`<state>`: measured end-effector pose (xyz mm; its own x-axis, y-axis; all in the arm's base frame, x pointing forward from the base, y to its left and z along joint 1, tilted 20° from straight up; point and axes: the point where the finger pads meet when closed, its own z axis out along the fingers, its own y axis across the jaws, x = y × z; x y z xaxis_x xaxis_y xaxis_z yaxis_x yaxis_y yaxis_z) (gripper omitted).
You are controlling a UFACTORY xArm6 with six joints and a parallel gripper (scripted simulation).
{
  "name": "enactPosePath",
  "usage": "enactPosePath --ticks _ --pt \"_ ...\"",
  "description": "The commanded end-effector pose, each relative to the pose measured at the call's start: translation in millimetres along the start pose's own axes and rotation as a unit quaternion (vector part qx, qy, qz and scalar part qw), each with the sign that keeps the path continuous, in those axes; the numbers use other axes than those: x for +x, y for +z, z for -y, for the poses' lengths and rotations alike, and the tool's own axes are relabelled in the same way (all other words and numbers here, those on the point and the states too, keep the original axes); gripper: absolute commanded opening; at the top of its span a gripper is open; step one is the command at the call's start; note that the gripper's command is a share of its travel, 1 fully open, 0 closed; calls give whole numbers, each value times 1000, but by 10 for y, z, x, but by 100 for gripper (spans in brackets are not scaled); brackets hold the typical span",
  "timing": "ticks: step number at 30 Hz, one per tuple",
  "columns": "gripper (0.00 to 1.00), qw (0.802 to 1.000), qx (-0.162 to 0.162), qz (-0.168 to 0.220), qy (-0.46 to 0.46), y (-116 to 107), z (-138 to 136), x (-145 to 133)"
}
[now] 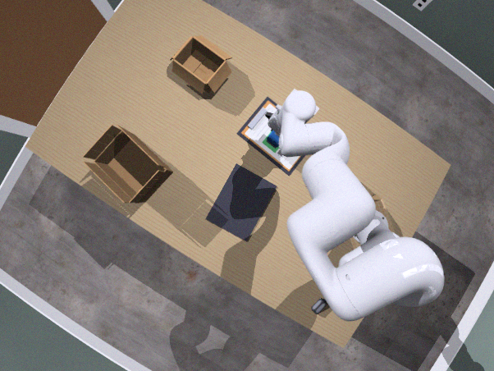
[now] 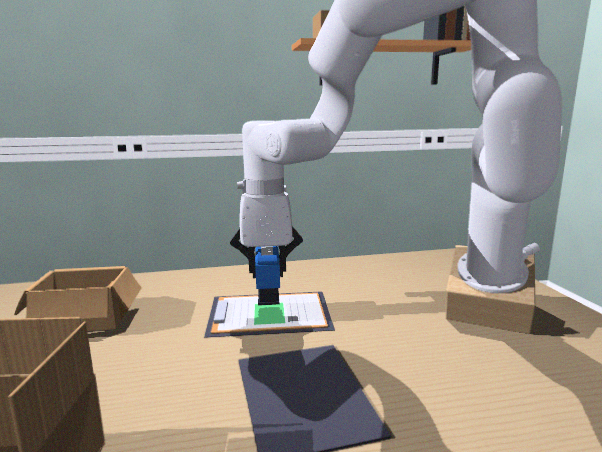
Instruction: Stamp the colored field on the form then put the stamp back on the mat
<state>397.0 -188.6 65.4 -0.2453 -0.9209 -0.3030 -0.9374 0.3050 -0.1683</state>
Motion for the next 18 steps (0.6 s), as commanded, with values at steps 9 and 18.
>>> enactPosePath --ticks 9,18 --pt "29 1000 2 -1 0 227 11 0" --pt "29 1000 2 -1 0 342 11 -2"
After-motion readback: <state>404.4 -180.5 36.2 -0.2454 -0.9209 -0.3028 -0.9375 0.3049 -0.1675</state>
